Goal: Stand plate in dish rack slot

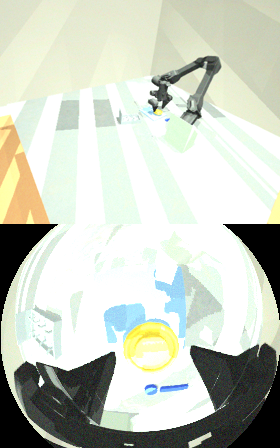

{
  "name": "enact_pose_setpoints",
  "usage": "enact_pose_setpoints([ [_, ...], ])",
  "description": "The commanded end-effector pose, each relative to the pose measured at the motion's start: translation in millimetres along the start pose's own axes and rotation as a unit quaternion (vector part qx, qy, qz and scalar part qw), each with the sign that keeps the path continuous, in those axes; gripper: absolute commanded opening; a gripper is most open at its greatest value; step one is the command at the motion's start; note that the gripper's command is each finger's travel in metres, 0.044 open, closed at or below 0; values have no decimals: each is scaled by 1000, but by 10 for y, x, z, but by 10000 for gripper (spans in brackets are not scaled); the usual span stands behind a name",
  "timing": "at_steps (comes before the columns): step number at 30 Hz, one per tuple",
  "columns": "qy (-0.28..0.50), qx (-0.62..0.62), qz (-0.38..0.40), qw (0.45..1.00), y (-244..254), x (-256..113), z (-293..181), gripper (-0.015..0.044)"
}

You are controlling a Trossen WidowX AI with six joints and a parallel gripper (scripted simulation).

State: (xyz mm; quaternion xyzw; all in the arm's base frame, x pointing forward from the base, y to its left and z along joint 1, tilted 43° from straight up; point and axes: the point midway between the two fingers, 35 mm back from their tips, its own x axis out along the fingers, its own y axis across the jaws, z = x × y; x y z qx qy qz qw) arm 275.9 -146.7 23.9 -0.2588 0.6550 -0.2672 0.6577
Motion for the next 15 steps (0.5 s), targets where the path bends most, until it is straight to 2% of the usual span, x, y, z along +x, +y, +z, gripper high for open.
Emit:
enact_pose_setpoints([
  [1, 1, -4, 2, 1000, 20, 67, -20, 400],
  [15, 1, -4, 0, 1000, 16, 236, -40, 387],
])
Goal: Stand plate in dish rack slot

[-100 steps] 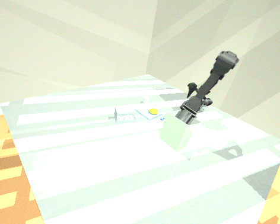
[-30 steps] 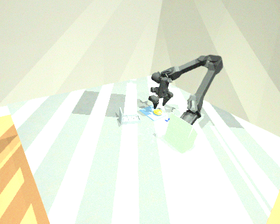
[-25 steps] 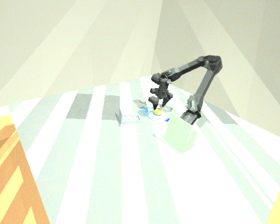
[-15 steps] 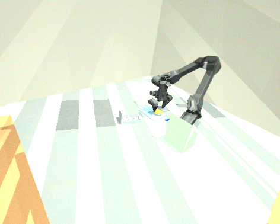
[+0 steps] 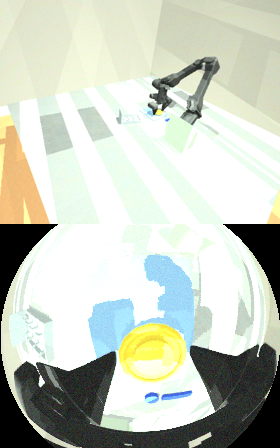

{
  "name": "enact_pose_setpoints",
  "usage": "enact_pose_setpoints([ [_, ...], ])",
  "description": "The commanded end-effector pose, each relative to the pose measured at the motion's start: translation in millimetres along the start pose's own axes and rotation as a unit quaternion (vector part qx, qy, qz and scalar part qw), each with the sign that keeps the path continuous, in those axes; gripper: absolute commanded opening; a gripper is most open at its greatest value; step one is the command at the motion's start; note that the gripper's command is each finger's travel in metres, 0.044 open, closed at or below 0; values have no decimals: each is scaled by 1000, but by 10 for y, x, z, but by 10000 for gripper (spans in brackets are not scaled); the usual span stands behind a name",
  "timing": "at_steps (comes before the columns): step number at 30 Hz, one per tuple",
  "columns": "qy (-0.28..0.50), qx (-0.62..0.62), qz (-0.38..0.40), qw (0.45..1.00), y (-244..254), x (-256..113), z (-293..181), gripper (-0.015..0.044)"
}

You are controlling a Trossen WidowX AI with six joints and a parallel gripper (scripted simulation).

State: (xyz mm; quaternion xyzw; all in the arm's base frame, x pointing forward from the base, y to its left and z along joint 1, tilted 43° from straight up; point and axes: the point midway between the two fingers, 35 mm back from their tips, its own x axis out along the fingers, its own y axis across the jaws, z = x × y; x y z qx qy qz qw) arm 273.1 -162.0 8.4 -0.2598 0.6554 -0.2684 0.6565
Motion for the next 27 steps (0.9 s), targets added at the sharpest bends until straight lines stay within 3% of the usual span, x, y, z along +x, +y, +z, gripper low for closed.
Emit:
enact_pose_setpoints([
  [1, 0, -4, 2, 1000, 19, 19, -12, 380],
  [18, 0, -4, 2, 1000, 19, 19, -12, 292],
  [27, -6, 6, 16, 1000, 82, -295, 90, 56],
])
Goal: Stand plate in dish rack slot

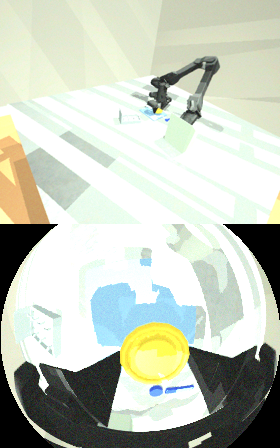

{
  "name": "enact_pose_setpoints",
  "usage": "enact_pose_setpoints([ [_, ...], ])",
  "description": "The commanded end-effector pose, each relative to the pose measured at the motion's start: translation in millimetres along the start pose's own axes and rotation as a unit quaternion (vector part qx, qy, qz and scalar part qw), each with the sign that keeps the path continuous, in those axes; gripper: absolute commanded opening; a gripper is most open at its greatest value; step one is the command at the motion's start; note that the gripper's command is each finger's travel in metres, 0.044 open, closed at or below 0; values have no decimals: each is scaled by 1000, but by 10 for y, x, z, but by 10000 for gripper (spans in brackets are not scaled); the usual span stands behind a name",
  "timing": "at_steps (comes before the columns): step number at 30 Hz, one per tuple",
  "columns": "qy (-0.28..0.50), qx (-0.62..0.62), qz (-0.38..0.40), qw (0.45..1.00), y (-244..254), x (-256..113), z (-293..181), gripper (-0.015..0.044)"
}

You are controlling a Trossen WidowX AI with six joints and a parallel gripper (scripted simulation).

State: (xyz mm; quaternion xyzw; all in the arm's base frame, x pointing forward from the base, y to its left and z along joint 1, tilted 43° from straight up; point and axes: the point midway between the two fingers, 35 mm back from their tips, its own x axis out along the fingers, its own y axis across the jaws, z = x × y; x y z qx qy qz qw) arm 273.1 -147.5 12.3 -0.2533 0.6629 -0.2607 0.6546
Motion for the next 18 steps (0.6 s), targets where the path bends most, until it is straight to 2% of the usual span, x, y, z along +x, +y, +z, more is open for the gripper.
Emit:
enact_pose_setpoints([
  [1, -12, 10, 7, 1000, 16, -217, 100, 30],
  [3, -12, 10, 9, 1000, 32, -320, 119, 0],
  [18, -7, 3, 6, 1000, 105, -1127, 156, 0],
])
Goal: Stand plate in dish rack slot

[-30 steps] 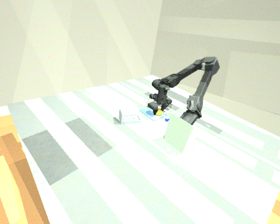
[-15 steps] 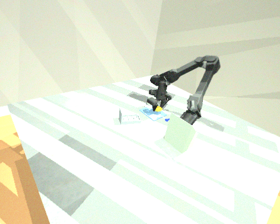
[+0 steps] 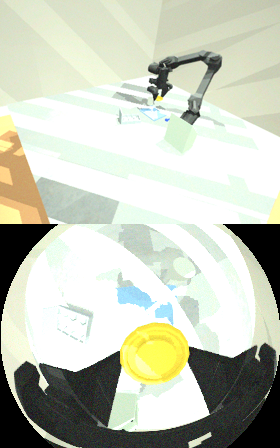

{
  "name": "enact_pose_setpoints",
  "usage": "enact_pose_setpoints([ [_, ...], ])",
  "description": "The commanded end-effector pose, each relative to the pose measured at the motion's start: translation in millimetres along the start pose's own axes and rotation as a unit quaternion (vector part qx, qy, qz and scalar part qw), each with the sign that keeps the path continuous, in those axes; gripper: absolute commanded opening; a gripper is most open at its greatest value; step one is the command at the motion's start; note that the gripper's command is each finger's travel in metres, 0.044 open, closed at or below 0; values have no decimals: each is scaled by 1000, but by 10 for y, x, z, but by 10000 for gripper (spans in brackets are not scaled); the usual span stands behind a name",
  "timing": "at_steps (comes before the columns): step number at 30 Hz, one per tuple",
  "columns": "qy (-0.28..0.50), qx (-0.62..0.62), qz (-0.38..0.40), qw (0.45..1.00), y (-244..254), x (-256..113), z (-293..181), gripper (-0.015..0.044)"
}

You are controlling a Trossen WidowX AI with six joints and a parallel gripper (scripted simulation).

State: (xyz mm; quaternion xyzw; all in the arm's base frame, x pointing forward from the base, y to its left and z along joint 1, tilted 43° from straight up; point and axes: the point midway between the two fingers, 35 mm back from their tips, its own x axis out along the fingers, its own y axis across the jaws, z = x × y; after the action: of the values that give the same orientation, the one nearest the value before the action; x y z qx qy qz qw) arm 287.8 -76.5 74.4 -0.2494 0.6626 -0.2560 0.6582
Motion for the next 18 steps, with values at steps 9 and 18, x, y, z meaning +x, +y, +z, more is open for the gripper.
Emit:
enact_pose_setpoints([
  [9, -3, -1, -10, 1000, 30, -613, -5, 0],
  [18, -5, 74, -6, 997, 441, -637, -27, 0],
])
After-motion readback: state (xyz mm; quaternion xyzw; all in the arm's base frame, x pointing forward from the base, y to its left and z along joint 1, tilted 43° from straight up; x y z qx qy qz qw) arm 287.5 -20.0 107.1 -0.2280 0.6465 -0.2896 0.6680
